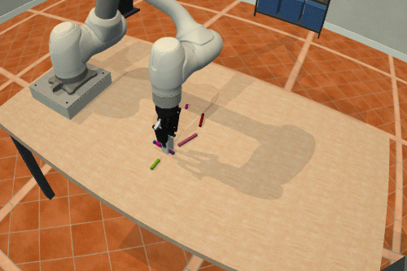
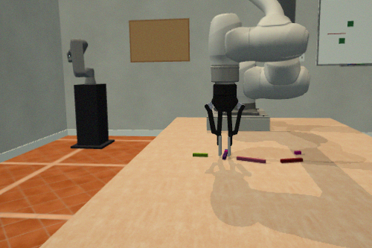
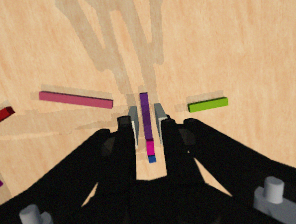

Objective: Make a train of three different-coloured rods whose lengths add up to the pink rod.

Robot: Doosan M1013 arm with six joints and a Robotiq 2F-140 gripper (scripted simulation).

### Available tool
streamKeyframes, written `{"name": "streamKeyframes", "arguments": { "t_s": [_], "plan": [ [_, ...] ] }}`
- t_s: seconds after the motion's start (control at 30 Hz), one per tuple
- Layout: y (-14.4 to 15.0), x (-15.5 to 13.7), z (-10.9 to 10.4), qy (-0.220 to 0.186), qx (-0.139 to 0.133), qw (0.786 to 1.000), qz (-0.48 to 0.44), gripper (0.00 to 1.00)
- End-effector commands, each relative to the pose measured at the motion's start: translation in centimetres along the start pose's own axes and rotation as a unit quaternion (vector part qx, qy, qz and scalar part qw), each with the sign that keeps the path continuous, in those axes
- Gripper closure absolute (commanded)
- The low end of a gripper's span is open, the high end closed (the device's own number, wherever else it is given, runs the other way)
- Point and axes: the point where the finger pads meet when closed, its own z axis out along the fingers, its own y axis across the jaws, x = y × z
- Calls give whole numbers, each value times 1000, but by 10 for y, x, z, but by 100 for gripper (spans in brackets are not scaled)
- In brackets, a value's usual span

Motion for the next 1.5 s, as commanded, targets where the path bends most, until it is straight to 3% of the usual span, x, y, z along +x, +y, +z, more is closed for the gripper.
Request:
{"name": "streamKeyframes", "arguments": {
  "t_s": [0.0,0.4,0.7,1.0,1.03,1.47],
  "plan": [
    [0,-5,2,-3,1,1000,-1,85],
    [0,-4,-33,-3,1,1000,-1,85],
    [0,-4,-78,-3,1,1000,-1,85],
    [0,-4,-86,-3,1,1000,-1,85],
    [0,-4,-86,-3,1,1000,-1,0],
    [0,-4,-86,-3,1,1000,-1,0]
  ]
}}
